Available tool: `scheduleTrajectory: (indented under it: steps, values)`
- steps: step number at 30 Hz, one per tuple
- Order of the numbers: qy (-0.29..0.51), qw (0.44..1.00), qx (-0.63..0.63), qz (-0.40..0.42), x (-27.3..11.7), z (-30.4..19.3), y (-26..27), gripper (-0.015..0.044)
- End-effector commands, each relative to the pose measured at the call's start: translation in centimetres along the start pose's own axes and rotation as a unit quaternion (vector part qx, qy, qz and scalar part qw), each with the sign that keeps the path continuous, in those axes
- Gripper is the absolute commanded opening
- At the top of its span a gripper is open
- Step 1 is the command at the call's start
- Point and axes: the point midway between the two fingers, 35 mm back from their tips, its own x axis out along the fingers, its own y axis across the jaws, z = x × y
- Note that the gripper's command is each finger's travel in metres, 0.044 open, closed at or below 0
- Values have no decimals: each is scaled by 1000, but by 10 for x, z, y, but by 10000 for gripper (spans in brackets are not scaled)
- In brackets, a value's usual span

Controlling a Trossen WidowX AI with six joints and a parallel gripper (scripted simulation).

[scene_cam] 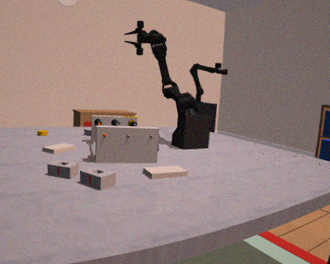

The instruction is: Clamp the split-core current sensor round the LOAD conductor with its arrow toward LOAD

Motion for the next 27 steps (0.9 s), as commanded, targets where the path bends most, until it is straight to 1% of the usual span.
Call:
scheduleTrajectory:
  steps: [1, 5, 10, 15, 20, 24, 27]
  values:
    - [-1, 1000, -2, 2, 1, -2, 1, 197]
    - [-14, 998, -49, 30, 16, -35, 16, 302]
    - [-18, 990, -122, 66, 48, -90, 18, 433]
    - [-4, 977, -189, 95, 82, -146, -5, 440]
    - [26, 962, -244, 119, 109, -201, -52, 440]
    - [56, 950, -275, 134, 119, -241, -99, 440]
    - [61, 948, -279, 137, 120, -247, -108, 440]
